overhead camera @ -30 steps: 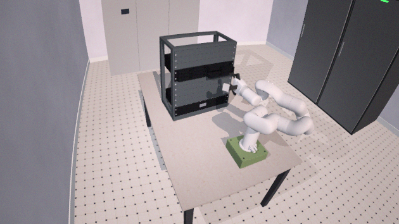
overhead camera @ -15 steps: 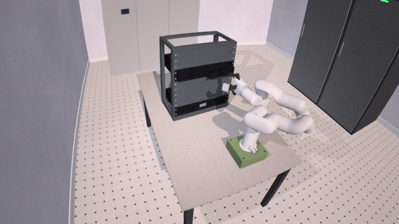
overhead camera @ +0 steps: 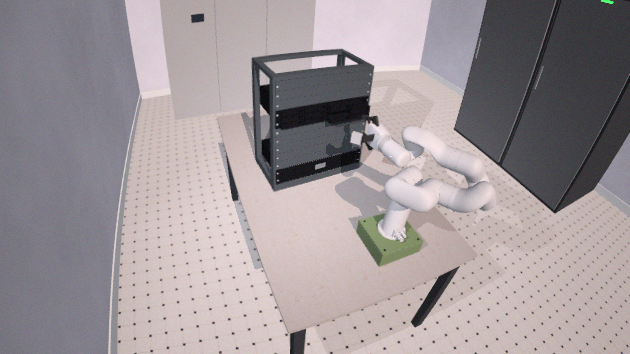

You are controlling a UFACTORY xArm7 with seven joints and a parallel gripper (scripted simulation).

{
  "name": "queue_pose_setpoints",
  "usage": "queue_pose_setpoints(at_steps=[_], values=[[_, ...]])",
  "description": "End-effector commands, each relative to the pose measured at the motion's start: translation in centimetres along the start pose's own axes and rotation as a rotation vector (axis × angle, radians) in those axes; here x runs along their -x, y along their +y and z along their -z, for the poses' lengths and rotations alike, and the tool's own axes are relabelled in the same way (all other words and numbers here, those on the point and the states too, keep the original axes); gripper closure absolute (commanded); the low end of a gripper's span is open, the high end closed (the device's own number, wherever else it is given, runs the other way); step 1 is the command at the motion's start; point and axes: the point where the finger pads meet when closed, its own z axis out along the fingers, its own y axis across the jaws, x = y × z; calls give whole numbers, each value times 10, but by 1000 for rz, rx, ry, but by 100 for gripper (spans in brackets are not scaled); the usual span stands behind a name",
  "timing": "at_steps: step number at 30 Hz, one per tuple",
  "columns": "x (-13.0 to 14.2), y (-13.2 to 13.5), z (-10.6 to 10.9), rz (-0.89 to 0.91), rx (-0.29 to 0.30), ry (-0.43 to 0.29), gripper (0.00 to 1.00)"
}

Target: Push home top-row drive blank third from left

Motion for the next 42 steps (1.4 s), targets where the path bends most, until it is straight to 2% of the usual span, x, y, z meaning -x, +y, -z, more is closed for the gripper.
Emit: queue_pose_setpoints(at_steps=[1, 20, 21, 42], values=[[1, 1, 0, 1, 2, -1, 0], [1, 1, 0, 1, 2, -1, 0], [1, 1, 0, 1, 2, -1, 100], [1, 1, 0, 1, 2, -1, 100]])
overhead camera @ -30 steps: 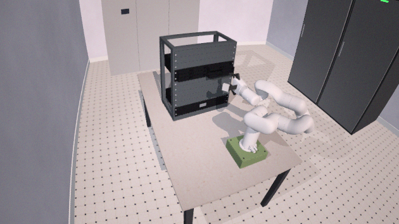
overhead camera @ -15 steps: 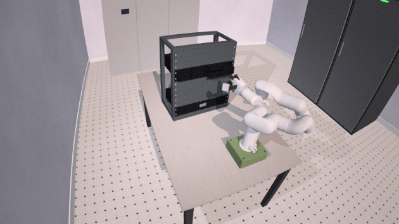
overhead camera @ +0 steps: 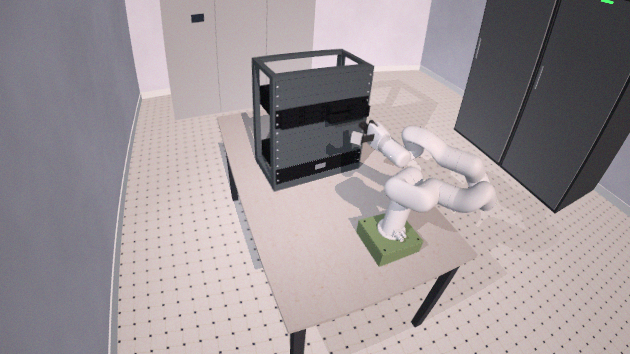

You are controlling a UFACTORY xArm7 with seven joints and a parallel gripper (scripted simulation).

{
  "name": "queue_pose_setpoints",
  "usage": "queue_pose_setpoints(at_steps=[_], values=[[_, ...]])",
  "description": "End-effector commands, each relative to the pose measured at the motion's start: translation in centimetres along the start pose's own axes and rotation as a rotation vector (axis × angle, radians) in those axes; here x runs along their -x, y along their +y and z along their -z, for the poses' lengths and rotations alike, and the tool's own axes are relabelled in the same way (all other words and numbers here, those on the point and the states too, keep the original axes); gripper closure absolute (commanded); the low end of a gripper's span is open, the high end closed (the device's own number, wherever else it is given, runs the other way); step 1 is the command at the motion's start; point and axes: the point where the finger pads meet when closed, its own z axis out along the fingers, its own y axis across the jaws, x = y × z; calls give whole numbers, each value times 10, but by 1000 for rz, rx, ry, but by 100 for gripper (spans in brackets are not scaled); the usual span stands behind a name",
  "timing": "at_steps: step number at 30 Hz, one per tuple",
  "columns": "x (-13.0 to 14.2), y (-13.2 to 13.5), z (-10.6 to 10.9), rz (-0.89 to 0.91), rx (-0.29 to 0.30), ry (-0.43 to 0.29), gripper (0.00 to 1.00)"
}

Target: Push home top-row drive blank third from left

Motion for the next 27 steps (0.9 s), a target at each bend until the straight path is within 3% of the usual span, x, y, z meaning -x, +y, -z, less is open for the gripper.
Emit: queue_pose_setpoints(at_steps=[1, 16, 27], values=[[1, 1, 0, 1, 2, -1, 100], [-1, 2, -1, 1, 2, -1, 100], [-30, 26, -16, 1, 2, -1, 100]])
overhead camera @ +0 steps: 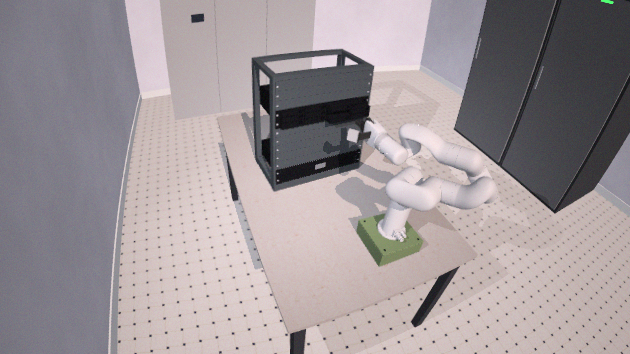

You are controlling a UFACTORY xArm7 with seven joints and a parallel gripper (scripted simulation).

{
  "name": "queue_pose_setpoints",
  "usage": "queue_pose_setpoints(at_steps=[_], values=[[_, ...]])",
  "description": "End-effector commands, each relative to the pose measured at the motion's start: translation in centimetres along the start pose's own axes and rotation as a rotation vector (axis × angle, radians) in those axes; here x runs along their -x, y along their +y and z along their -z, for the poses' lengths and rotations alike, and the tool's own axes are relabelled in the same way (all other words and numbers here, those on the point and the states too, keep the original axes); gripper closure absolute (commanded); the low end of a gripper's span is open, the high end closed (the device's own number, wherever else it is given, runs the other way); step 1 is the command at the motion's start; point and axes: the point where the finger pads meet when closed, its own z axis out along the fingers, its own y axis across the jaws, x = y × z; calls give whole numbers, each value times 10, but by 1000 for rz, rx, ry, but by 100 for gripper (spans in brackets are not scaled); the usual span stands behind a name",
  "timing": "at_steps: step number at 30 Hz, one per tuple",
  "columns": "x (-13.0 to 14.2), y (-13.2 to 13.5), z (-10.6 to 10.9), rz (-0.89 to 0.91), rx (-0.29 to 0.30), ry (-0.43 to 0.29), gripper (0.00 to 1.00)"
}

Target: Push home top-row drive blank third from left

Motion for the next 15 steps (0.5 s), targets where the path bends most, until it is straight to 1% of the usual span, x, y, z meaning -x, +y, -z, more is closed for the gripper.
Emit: queue_pose_setpoints(at_steps=[1, 7, 15], values=[[-19, 17, -12, 1, -1, -5, 100], [-38, 32, -22, 1, -1, -5, 100], [-39, 33, -24, 1, -1, -5, 100]])
